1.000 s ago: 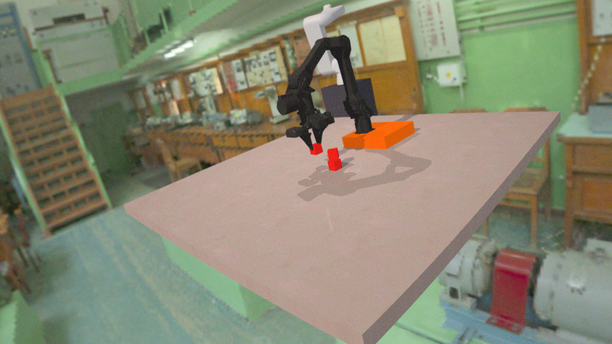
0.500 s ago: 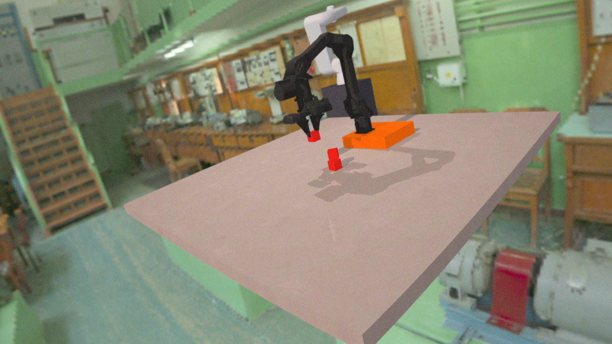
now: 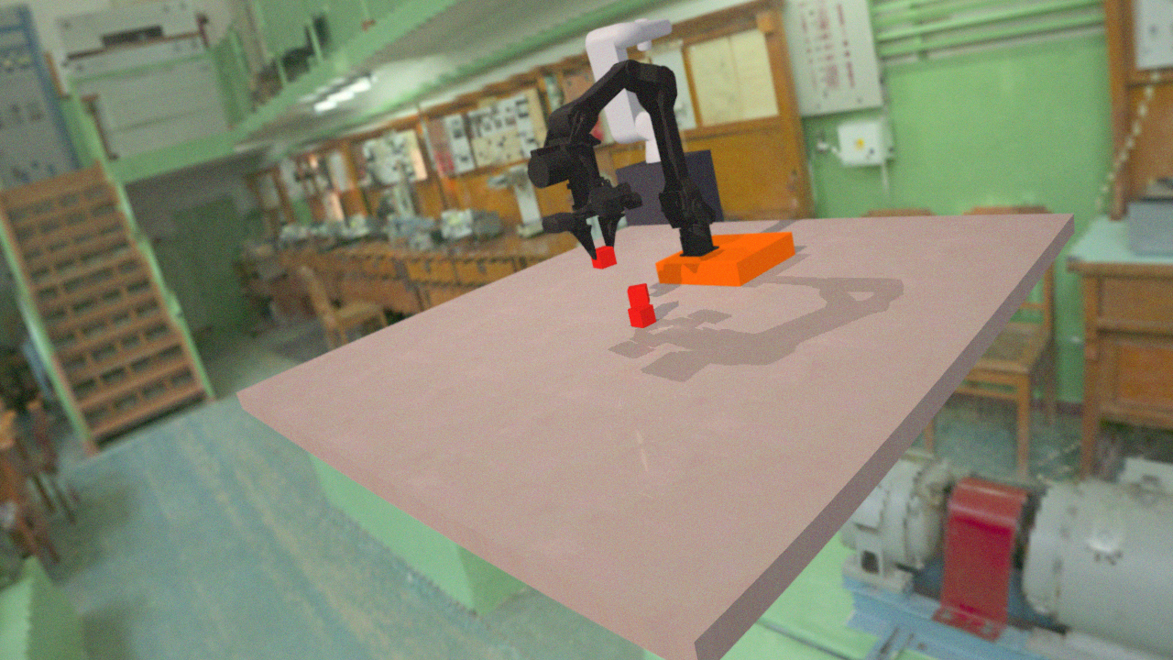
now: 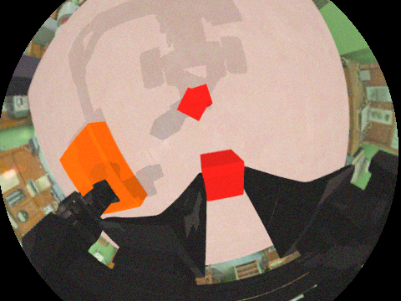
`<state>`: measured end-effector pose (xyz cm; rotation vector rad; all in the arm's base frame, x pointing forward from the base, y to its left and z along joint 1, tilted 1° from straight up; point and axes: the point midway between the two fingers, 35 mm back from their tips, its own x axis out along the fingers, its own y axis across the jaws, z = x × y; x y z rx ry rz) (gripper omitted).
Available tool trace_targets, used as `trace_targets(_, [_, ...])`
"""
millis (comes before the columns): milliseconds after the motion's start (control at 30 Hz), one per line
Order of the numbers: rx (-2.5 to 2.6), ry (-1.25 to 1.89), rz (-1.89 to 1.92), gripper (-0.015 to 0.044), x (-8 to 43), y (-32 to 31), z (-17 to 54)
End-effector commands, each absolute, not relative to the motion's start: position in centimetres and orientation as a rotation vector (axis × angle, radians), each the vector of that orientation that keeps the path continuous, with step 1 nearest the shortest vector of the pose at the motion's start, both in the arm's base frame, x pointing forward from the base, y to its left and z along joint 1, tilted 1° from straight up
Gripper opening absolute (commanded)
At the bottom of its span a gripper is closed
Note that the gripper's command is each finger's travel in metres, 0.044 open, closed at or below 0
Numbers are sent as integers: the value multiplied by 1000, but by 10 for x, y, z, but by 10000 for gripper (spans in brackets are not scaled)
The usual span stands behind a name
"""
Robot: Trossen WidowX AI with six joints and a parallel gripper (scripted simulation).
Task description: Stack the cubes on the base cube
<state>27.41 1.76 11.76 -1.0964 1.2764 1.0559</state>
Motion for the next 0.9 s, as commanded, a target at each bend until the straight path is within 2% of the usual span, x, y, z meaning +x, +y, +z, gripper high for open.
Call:
trace_targets(0, [-1046,1300,998,105,280,28,119])
trace_targets(867, [-698,1434,667,105,299,107,110])
